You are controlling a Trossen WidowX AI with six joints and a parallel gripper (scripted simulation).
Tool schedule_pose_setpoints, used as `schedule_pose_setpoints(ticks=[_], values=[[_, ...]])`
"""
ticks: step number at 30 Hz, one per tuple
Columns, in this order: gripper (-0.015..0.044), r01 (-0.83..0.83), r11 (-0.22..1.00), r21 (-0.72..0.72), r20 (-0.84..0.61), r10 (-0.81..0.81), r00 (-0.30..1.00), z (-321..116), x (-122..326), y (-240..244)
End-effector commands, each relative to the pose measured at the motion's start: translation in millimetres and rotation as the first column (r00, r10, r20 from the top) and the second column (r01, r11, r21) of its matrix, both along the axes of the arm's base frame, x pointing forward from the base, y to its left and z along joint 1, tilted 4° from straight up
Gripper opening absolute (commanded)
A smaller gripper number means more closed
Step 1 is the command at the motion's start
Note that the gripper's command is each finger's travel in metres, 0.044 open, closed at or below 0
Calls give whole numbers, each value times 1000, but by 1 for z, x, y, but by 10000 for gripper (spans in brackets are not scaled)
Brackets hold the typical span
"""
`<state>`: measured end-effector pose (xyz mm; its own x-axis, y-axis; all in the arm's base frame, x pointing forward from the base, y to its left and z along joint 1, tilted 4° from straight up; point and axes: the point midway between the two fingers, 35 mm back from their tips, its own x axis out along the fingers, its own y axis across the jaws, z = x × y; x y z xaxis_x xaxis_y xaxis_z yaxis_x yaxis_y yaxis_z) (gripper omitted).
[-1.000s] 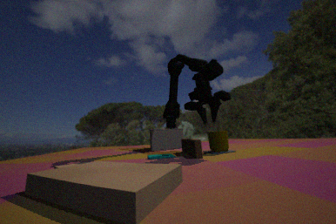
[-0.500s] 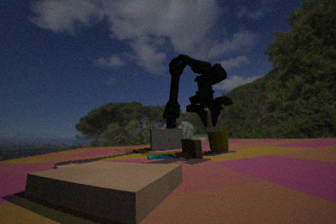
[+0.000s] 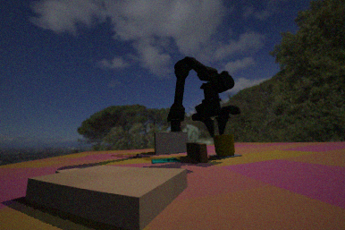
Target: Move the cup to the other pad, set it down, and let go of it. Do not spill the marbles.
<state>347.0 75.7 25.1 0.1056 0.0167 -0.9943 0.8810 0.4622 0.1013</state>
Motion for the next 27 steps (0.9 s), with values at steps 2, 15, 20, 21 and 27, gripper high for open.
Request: schedule_pose_setpoints(ticks=[2,15,20,21,27], values=[[166,3,1000,0,-9,-3,1000,-10,-2,0],[166,3,1000,0,-10,-3,1000,-30,-3,0],[166,3,1000,0,-10,-3,1000,-30,-3,0],[160,0,1000,-1,-5,0,1000,-28,-1,0],[120,0,1000,-1,-5,0,1000,-28,-1,0]])
